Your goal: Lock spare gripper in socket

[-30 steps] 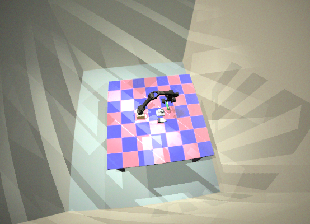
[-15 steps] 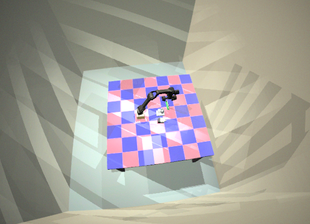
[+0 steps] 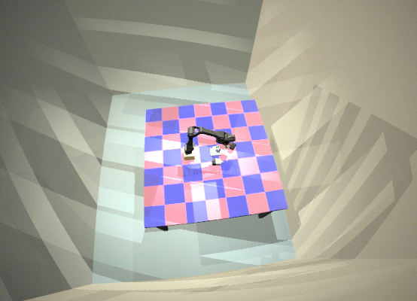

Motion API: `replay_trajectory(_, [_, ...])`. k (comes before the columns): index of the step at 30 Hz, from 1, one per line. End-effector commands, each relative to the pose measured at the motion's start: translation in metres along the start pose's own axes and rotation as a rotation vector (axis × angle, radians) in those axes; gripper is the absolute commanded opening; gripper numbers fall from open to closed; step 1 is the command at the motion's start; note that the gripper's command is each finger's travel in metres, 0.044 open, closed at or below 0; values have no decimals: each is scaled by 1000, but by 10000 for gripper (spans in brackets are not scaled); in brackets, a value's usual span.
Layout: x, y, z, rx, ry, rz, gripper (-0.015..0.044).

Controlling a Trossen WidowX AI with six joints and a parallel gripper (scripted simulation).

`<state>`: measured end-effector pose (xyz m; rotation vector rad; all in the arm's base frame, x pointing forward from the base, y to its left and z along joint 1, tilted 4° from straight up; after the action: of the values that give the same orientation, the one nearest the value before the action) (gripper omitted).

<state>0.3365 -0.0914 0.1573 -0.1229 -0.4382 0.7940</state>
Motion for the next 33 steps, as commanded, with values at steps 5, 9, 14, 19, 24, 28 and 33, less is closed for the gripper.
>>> replay_trajectory(5, [-65,8,12,-234,-166,-378,440])
replay_trajectory(9, [-95,21,17,-356,-258,-546,440])
replay_trajectory(14, [-128,45,22,-504,-379,-727,440])
replay_trajectory(19, [-146,66,23,-604,-467,-833,440])
replay_trajectory(24, [-146,66,23,-604,-467,-833,440])
replay_trajectory(28, [-148,65,19,-604,-467,-833,440])
replay_trajectory(33, [-153,64,8,-604,-467,-833,440])
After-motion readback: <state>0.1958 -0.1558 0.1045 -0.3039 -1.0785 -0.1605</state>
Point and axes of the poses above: the point midway between the two fingers, 35 mm back from their tips, its own z axis back along the fingers, its own y axis across the jaws, x = y × z, the point moved 3 cm from there along z, back along the fingers, and after that the axes turned 7 degrees about z, right-handed, at the moved point
